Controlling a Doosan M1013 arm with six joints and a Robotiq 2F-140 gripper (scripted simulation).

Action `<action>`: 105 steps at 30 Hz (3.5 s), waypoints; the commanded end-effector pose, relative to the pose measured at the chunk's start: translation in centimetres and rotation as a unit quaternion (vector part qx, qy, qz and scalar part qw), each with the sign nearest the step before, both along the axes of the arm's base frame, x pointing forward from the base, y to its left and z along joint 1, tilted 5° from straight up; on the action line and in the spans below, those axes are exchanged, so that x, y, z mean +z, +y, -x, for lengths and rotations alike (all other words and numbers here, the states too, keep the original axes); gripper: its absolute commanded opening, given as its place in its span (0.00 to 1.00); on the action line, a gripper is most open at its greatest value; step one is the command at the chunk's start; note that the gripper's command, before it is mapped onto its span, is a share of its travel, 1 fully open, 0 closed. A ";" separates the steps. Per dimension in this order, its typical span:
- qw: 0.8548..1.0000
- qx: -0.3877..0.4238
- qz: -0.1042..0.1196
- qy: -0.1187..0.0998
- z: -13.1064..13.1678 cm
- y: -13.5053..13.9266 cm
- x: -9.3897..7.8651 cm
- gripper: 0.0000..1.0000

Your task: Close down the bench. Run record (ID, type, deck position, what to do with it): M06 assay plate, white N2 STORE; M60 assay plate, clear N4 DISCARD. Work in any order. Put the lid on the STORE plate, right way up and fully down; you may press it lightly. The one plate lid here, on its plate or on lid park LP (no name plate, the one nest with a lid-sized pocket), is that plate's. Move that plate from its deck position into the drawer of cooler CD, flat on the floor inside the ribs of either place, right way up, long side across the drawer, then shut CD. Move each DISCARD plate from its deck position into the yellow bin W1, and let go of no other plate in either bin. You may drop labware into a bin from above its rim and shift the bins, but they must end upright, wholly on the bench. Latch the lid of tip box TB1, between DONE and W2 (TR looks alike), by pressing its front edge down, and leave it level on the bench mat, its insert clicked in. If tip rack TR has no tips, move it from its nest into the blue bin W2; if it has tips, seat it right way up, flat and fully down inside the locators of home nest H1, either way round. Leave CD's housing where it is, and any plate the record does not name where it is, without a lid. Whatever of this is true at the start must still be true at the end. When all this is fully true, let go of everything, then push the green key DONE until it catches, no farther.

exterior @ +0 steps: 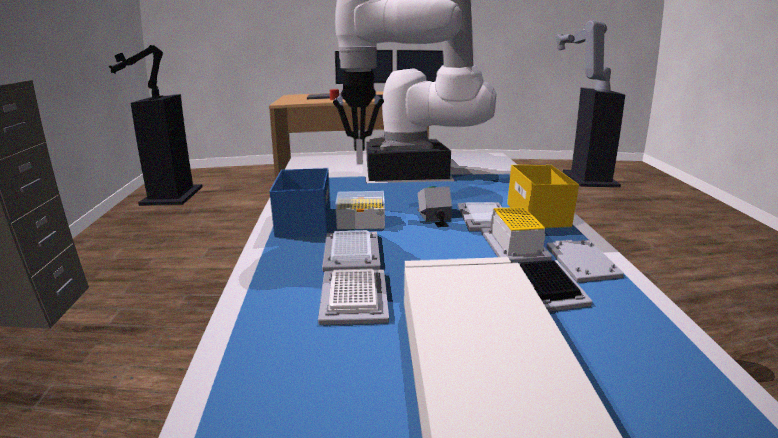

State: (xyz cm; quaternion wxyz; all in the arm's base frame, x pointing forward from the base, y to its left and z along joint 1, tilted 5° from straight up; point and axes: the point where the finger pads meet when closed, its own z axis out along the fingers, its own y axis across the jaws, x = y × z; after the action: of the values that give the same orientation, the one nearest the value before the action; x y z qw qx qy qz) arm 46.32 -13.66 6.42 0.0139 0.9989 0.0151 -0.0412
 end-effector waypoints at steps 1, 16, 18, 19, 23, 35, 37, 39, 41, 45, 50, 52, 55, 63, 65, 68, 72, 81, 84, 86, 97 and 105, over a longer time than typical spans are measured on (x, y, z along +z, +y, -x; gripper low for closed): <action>1.000 0.000 0.000 0.000 0.0 0.0 0.0 0.00; 1.000 0.005 0.000 0.000 -4.1 2.4 -0.9 0.87; 1.000 0.005 0.000 0.000 -4.7 2.8 -1.1 0.87; 1.000 0.005 0.000 0.000 -5.1 3.0 -1.2 0.87; 1.000 0.005 0.000 0.000 -6.4 3.7 -1.5 0.87; 1.000 0.005 0.000 0.000 -9.8 5.7 -2.3 0.87; 1.000 0.005 0.000 0.000 -10.5 6.1 -2.5 0.87; 1.000 0.005 0.000 0.000 -11.2 6.5 -2.6 0.87; 1.000 0.005 0.000 0.000 -11.9 6.9 -2.8 0.87; 1.000 0.005 0.000 0.000 -12.9 7.5 -3.0 0.87; 1.000 0.005 0.000 0.000 -14.2 8.3 -3.3 0.87; 1.000 0.005 0.000 0.000 -14.9 8.7 -3.5 0.87; 1.000 0.005 0.000 0.000 -15.9 9.2 -3.7 0.87; 1.000 0.005 0.000 0.000 -18.0 10.4 -4.2 0.87; 1.000 0.005 0.000 0.000 -18.7 10.8 -4.4 0.87; 1.000 0.005 0.000 0.000 -19.7 11.4 -4.6 0.87; 1.000 0.005 0.000 0.000 -21.0 12.2 -4.9 0.87; 1.000 0.005 0.000 0.000 -23.4 13.6 -5.5 0.87; 1.000 0.005 0.000 0.000 -24.4 14.2 -5.7 0.87; 1.000 0.005 0.000 0.000 -25.1 14.6 -5.9 0.87; 1.000 0.005 0.000 0.000 -28.2 16.3 -6.6 0.87; 1.000 0.005 0.000 0.000 -30.9 17.9 -7.2 0.87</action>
State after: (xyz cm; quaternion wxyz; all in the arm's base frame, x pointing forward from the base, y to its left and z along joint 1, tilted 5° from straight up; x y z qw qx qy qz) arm 76.25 3.70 -0.60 0.0137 0.9989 0.0197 -0.0411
